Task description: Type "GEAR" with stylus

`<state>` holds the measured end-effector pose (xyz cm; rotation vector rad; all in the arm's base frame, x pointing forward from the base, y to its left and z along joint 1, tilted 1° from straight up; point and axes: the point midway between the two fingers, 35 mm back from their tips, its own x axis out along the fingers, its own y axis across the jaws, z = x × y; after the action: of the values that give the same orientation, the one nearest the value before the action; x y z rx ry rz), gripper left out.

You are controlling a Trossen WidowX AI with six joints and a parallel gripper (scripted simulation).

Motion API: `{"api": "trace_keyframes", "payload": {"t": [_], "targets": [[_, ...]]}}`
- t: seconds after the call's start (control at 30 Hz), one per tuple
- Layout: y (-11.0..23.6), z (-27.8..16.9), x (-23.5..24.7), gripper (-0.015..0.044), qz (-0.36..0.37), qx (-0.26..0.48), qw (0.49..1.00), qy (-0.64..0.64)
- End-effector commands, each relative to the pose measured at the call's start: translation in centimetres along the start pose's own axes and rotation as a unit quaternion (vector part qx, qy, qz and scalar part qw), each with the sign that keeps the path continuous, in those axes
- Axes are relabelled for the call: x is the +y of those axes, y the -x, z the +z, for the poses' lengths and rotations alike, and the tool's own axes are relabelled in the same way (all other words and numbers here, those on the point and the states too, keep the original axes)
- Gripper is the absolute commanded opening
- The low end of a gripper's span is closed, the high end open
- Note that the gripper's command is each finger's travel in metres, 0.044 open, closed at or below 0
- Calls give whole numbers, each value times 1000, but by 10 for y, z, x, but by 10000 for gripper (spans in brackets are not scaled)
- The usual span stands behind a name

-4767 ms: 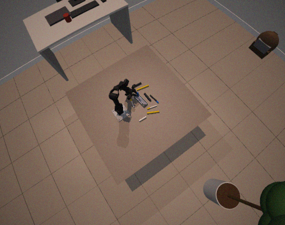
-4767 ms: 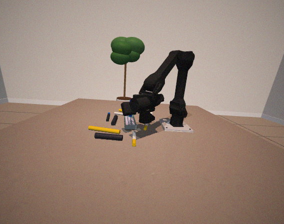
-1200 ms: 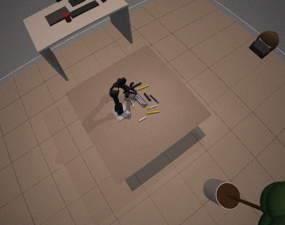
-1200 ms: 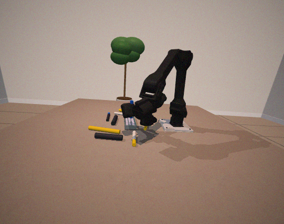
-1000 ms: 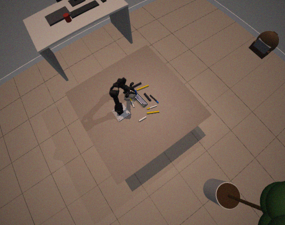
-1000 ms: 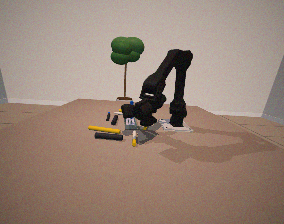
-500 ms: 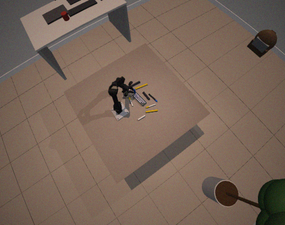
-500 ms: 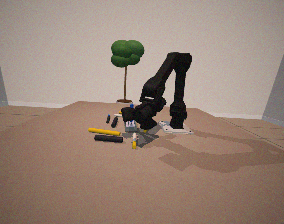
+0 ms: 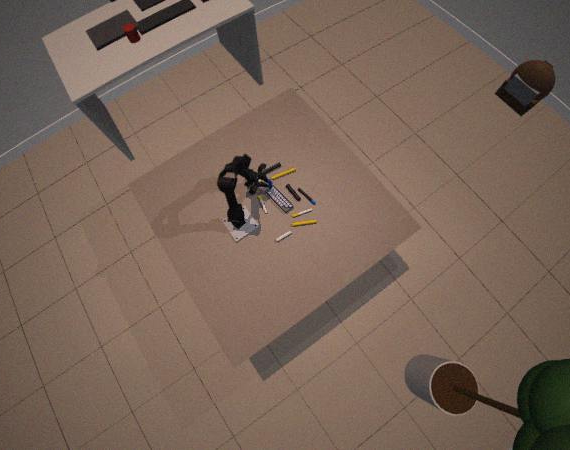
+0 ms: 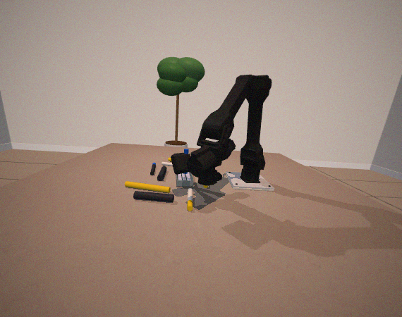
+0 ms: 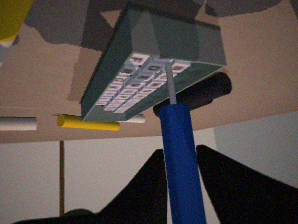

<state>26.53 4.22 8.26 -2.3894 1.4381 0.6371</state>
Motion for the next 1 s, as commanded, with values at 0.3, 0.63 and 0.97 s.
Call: {"api": "trace_keyframes", "payload": {"t": [0.3, 0.63, 0.97], "targets": [[-3, 6, 0, 81, 1, -2, 1000, -2], [-5, 9, 0, 81, 1, -2, 1000, -2], [-4, 7, 0, 81, 1, -2, 1000, -2]]}}
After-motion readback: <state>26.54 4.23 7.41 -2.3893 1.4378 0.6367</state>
